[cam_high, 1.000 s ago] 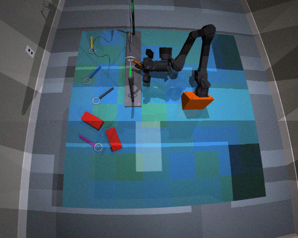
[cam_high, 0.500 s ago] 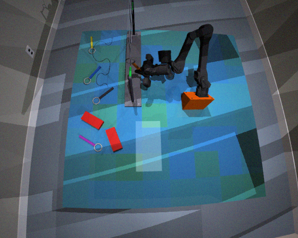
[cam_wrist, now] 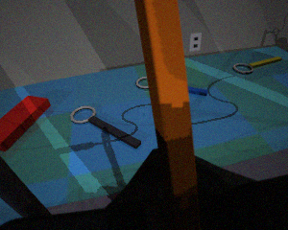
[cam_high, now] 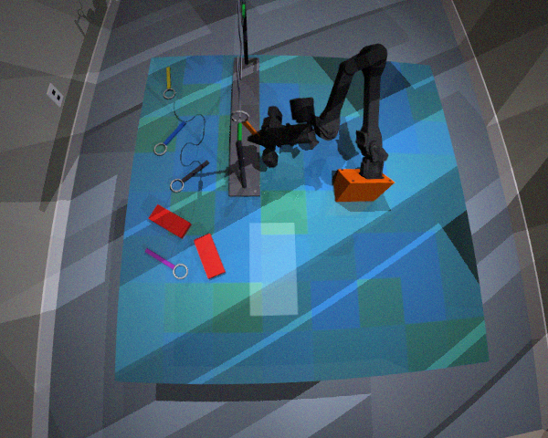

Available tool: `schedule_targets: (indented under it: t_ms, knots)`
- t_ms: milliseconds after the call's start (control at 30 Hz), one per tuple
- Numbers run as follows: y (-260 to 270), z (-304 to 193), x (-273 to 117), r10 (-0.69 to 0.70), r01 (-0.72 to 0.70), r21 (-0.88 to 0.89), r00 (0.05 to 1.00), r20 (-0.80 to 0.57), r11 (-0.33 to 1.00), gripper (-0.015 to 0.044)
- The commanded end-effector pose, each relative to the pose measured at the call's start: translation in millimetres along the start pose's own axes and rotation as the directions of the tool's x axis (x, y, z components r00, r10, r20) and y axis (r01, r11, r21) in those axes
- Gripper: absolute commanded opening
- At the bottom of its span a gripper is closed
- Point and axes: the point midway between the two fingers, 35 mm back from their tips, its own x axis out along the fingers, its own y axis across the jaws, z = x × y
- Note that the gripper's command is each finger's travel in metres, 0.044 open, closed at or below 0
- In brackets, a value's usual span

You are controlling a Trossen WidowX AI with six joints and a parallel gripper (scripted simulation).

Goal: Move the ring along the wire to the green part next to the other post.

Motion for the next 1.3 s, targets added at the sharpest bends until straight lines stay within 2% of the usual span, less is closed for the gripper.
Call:
schedule_targets:
  t_ms: [0,1267]
  knots:
    - [7.2,-1.5,-1.0,0.009,-0.009,0.007,1.0,-0.005,1.0,-0.015]
    - [40.3,-5.5,-3.6,0.012,-0.012,0.013,1.0,-0.003,1.0,-0.015]
